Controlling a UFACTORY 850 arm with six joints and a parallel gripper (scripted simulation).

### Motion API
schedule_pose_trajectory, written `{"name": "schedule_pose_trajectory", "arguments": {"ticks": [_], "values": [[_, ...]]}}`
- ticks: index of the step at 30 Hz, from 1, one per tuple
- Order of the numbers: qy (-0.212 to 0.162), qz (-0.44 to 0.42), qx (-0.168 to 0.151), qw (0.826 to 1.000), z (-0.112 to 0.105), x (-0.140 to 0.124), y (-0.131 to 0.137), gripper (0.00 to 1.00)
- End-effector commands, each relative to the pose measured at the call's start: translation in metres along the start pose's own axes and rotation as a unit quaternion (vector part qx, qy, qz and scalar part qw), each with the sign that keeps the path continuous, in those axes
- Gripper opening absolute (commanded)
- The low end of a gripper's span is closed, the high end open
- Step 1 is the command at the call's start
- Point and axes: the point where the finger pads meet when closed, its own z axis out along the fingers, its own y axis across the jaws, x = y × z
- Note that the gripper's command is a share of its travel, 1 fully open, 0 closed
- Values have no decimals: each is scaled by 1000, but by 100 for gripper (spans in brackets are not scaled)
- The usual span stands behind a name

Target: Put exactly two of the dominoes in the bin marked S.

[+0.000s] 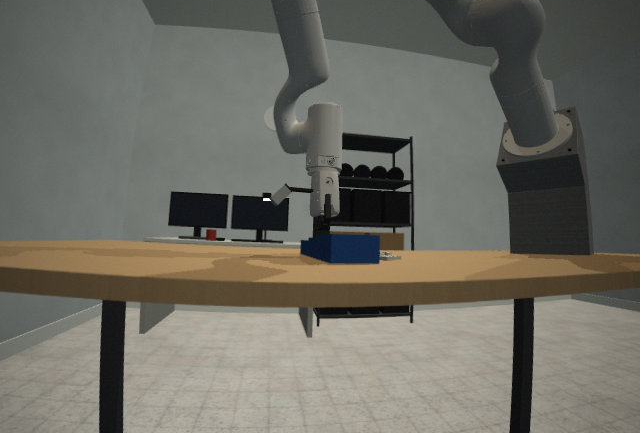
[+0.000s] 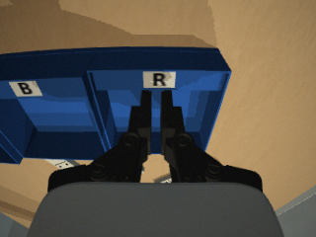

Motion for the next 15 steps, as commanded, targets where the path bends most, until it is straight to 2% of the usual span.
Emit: {"name": "schedule_pose_trajectory", "arguments": {"ticks": [1, 15], "values": [[0, 0, 0, 1000, 0, 1, 0, 7], [0, 0, 0, 1000, -7, 0, 0, 7]]}}
